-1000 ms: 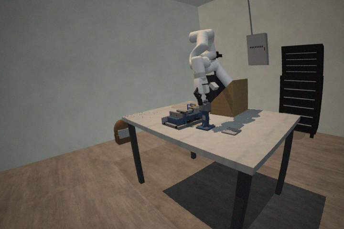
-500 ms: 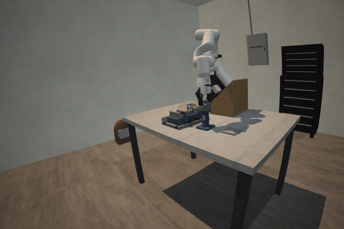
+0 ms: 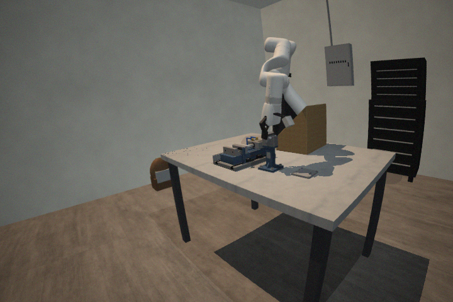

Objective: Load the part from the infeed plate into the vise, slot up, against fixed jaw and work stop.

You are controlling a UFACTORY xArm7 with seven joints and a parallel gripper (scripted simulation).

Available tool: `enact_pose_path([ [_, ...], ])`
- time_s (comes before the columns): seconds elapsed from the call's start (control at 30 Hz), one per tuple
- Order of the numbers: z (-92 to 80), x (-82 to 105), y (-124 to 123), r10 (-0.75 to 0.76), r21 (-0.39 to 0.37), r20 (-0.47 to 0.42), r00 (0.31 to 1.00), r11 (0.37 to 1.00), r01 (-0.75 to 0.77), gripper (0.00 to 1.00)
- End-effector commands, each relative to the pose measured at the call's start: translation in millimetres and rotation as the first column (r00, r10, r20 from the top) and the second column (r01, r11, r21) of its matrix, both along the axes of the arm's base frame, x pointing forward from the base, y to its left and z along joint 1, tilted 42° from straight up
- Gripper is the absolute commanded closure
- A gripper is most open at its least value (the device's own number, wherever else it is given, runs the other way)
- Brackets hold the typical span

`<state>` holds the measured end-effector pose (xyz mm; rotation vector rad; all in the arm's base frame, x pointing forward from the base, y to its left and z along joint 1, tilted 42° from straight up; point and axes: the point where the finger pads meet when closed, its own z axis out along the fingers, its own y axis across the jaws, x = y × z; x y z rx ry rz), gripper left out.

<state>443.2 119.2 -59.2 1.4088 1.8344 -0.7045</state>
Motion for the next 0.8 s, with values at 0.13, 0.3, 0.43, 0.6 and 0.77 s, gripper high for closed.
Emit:
enact_pose_path([
  [0.13,-0.3,0.7,2.7,0.003,-0.086,0.025,1.0,0.996,-0.001,0.11],
  [0.3,-0.7,0.7,2.9,0.004,-0.119,0.034,0.999,0.993,0.0,0.11],
  [0.43,-1.2,0.6,3.2,0.006,-0.163,0.045,0.999,0.987,0.002,0.11],
  [0.6,-1.7,0.5,3.4,0.008,-0.215,0.059,0.998,0.977,0.005,0.11],
  [0.77,-2.3,0.5,3.6,0.012,-0.263,0.072,0.997,0.965,0.008,0.11],
])
